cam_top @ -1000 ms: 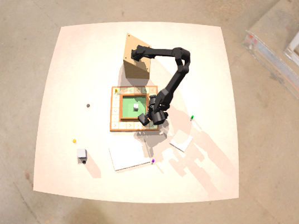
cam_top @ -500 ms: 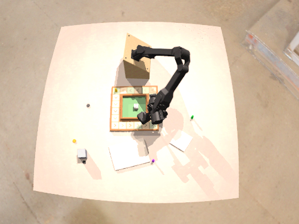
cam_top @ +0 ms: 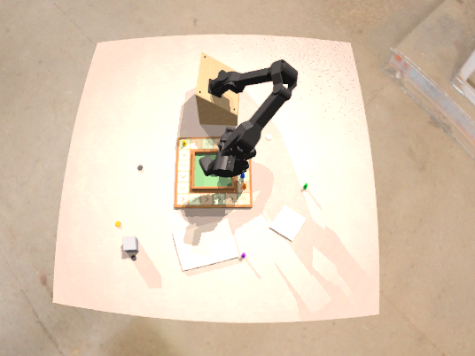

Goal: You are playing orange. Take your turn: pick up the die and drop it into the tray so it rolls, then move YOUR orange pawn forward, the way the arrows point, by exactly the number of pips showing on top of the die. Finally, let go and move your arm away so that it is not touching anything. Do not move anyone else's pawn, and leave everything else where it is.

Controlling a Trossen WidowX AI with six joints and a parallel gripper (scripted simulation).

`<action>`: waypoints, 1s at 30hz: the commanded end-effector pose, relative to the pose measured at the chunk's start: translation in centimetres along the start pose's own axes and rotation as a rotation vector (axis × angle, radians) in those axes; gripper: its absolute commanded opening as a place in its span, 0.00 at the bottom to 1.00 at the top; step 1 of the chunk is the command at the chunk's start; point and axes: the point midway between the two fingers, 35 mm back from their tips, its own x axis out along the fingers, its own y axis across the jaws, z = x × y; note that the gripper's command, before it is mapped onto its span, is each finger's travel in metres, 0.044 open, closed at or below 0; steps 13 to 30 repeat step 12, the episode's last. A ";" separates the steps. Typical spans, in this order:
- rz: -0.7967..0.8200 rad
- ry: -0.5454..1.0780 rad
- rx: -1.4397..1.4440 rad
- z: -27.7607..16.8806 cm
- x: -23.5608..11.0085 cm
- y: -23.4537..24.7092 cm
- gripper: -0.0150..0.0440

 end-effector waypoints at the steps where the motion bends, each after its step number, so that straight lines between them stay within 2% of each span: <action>1: -0.005 0.012 0.193 -6.5 -2.5 -1.2 1.00; 7: 0.042 0.006 0.434 -13.8 -3.9 0.2 1.00; 8: 0.011 0.011 0.310 -9.8 -3.3 -1.2 1.00; 30: 0.011 0.011 0.310 -9.8 -3.3 -1.2 1.00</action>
